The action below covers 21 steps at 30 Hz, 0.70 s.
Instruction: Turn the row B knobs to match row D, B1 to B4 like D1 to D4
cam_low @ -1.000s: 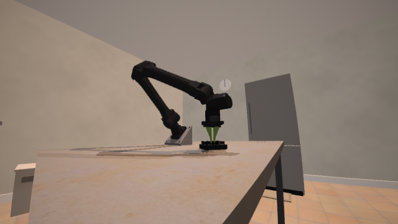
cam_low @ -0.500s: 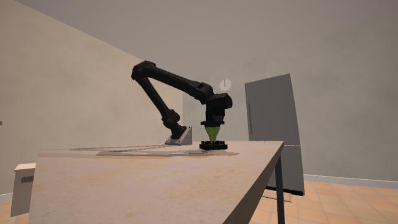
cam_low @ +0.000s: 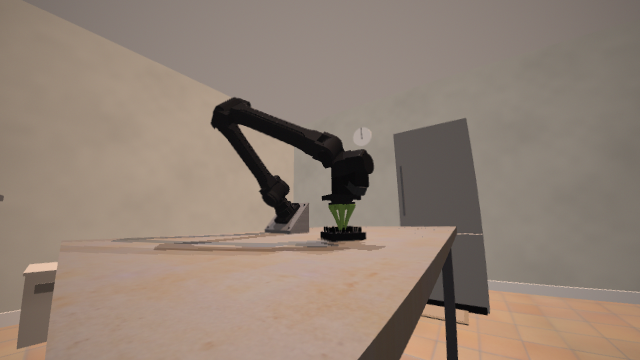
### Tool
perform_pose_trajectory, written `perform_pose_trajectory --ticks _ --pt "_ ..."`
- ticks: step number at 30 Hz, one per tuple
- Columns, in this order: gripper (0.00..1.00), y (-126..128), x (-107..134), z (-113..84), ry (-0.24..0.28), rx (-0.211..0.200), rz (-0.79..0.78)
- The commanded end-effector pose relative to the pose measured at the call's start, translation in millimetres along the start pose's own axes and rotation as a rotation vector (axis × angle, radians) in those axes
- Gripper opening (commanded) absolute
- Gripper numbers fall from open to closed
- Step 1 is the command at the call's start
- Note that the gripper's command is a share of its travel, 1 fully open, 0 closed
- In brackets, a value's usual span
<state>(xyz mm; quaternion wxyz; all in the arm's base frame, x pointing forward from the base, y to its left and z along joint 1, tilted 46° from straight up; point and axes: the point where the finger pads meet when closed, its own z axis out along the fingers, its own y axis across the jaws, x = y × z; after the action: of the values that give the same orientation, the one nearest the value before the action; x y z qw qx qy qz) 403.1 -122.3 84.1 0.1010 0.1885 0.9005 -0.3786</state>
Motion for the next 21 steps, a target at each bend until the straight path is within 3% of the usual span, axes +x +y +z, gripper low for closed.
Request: perform_pose_trajectory --ticks 1,10,11,21 --pt "0.08 3.4 -4.2 -1.0 -0.009 -0.004 -0.033" --pt "0.08 3.4 -4.2 -1.0 -0.009 -0.004 -0.033" --pt "0.19 3.4 -4.2 -1.0 -0.009 -0.004 -0.033" --pt "0.19 3.4 -4.2 -1.0 -0.009 -0.004 -0.03"
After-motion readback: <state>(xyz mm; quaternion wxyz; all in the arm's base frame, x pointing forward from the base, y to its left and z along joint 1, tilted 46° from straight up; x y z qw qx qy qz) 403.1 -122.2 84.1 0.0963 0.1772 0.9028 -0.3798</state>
